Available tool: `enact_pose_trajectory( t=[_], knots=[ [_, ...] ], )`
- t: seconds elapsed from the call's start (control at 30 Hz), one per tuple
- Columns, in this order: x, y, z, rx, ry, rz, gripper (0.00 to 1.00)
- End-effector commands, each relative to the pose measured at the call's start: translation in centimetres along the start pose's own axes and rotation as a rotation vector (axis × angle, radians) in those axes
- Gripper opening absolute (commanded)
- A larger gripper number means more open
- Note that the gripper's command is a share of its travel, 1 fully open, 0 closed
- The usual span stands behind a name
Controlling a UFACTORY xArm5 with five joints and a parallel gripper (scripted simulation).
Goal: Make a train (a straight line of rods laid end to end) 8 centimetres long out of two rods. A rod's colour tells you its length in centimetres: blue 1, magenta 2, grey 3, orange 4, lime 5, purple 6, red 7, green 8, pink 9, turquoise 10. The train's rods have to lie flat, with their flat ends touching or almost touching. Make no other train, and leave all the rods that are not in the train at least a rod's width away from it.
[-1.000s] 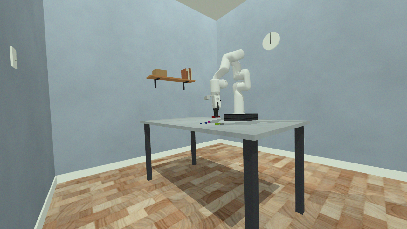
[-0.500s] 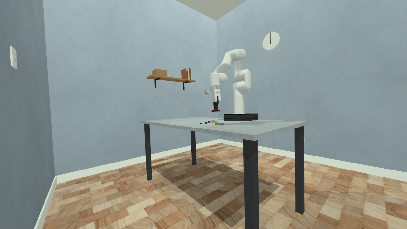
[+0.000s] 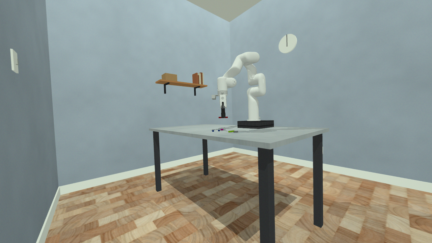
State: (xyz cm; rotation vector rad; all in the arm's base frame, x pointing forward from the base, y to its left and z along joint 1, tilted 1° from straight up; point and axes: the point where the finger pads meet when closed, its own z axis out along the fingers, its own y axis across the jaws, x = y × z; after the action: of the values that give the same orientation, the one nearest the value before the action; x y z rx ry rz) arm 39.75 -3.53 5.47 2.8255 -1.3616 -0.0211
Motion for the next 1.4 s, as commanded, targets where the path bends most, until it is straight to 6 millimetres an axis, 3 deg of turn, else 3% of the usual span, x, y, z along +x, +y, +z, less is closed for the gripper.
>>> enact_pose_trajectory(
  t=[0.0, 0.33, 0.4, 0.43, 0.57, 1.13, 1.37],
  knots=[
    [2.6, 0.1, -0.1, 0.0, -0.001, 0.167, 0.04],
    [7.8, 1.5, -0.1, 0.001, -0.002, 0.521, 0.04],
    [7.8, 1.5, -0.1, 0.001, -0.002, 0.521, 0.04],
    [9.1, 1.9, 0.0, 0.001, -0.002, 0.607, 0.04],
    [11.0, 2.7, 0.1, 0.001, -0.003, 0.738, 0.04],
    [11.2, 2.8, 0.1, 0.001, -0.003, 0.755, 0.04],
    [11.2, 2.8, 1.3, 0.001, -0.003, 0.756, 0.04]
  ],
)
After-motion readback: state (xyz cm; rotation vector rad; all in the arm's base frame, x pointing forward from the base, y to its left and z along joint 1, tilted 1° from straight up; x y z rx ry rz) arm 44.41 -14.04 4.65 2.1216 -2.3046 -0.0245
